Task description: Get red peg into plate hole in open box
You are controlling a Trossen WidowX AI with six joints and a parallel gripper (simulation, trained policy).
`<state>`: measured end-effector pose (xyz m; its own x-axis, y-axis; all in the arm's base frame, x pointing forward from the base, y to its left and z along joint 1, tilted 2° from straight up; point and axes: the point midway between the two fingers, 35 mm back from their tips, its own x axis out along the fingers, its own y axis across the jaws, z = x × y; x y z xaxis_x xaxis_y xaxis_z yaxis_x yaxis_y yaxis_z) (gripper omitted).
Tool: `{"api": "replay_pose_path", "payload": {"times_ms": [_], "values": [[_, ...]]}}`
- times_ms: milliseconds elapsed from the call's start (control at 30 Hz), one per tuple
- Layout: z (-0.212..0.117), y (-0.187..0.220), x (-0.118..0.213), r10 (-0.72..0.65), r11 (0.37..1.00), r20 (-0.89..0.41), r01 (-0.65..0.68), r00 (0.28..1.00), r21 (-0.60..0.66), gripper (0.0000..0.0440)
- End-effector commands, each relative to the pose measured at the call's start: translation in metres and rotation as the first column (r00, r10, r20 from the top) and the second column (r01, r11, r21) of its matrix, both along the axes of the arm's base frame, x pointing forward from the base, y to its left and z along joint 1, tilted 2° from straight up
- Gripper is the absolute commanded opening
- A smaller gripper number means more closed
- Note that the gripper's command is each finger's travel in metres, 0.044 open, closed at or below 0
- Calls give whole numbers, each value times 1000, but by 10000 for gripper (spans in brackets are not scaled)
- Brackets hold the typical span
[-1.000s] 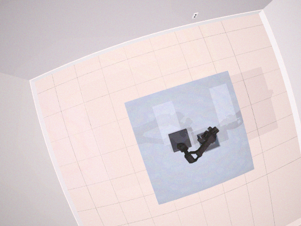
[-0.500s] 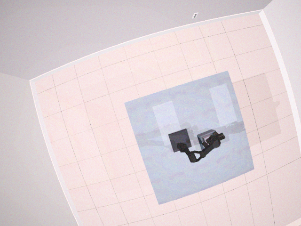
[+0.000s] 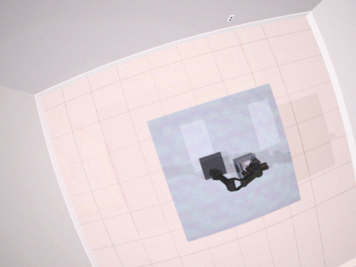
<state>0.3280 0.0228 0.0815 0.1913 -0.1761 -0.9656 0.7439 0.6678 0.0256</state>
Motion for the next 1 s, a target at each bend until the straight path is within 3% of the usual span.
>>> {"api": "replay_pose_path", "payload": {"times_ms": [0, 67, 233, 467, 567, 900, 967], "values": [[-11, -2, 0, 30, 999, -24, -30, 999, 13, 1], [-17, -2, 0, 48, 999, -38, -47, 998, 21, 20], [-27, -5, 3, 65, 997, -67, -63, 996, 43, 137], [-15, -11, 16, 102, 994, -70, -99, 992, 55, 149], [-11, -12, 23, 100, 993, -77, -95, 992, 68, 179], [5, -7, 48, 101, 986, -97, -86, 990, 146, 427], [9, -5, 54, 103, 983, -96, -86, 990, 165, 440]]}}
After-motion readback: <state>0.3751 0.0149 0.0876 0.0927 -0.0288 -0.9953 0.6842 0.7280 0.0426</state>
